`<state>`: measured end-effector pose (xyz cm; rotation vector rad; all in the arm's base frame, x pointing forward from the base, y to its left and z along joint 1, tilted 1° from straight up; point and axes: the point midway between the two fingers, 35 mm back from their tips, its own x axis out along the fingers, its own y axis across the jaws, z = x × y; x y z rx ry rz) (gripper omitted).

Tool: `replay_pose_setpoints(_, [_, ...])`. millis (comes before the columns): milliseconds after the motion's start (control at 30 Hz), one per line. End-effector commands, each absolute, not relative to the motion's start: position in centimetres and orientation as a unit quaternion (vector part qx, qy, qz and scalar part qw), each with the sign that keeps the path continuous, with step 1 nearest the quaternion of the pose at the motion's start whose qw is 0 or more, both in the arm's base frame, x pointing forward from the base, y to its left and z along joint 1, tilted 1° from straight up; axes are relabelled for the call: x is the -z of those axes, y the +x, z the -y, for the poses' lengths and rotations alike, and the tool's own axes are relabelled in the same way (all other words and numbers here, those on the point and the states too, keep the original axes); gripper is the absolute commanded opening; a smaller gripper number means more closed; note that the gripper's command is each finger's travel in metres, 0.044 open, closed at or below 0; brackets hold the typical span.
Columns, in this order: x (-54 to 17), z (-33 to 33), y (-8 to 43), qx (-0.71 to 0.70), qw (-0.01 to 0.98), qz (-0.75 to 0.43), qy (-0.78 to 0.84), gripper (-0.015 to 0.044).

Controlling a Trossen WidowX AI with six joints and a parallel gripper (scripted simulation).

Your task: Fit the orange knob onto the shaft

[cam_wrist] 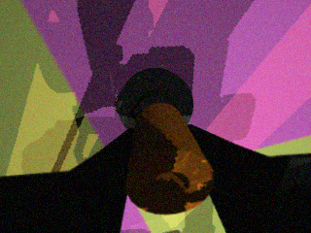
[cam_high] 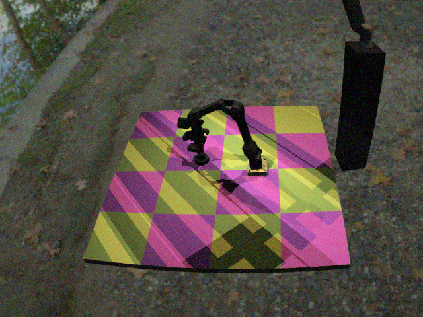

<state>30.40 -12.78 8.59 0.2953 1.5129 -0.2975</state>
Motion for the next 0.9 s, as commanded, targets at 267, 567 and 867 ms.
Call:
replay_pose_setpoints(267, [-8.47, 12.68, 30.28, 0.136, 0.708, -0.680, 0.135, 0.0000])
replay_pose_setpoints(567, [-9.01, 12.59, 30.18, 0.144, 0.706, -0.678, 0.144, 0.0000])
replay_pose_setpoints(867, [-8.80, 12.77, 30.50, 0.206, 0.690, -0.662, 0.208, 0.0000])
